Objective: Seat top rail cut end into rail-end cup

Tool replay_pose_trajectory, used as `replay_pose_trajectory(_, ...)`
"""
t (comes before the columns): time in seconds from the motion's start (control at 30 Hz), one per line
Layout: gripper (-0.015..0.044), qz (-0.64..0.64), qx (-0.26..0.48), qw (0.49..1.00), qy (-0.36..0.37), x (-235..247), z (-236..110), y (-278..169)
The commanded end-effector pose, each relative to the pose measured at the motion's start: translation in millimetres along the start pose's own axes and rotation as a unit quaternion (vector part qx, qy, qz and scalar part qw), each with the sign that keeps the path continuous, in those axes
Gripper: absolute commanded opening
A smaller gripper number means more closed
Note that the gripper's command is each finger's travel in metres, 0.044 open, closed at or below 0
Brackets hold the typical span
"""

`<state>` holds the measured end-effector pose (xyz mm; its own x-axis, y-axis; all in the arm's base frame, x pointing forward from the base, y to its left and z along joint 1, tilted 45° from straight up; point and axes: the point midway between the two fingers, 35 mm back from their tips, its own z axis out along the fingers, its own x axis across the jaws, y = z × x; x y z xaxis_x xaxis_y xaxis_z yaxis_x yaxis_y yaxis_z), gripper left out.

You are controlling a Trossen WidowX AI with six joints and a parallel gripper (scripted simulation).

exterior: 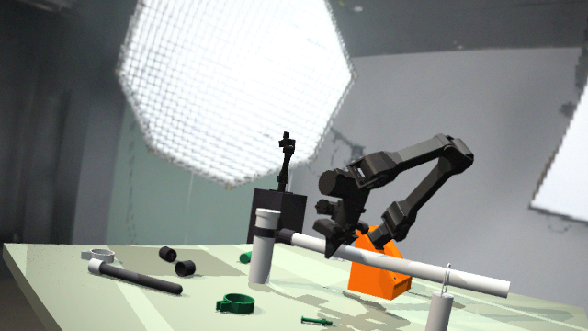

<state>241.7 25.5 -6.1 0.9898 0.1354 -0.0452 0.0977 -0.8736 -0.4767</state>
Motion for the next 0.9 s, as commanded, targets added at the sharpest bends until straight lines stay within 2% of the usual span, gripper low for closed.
replay_pose_trajectory(0.0, 0.0, -0.002, -0.002, 1.0, 0.002, 1.5, -0.9, 1.0)
replay_pose_trajectory(0.87, 0.0, -0.001, 0.0, 1.0, 0.0, 0.8, -0.1, -0.1)
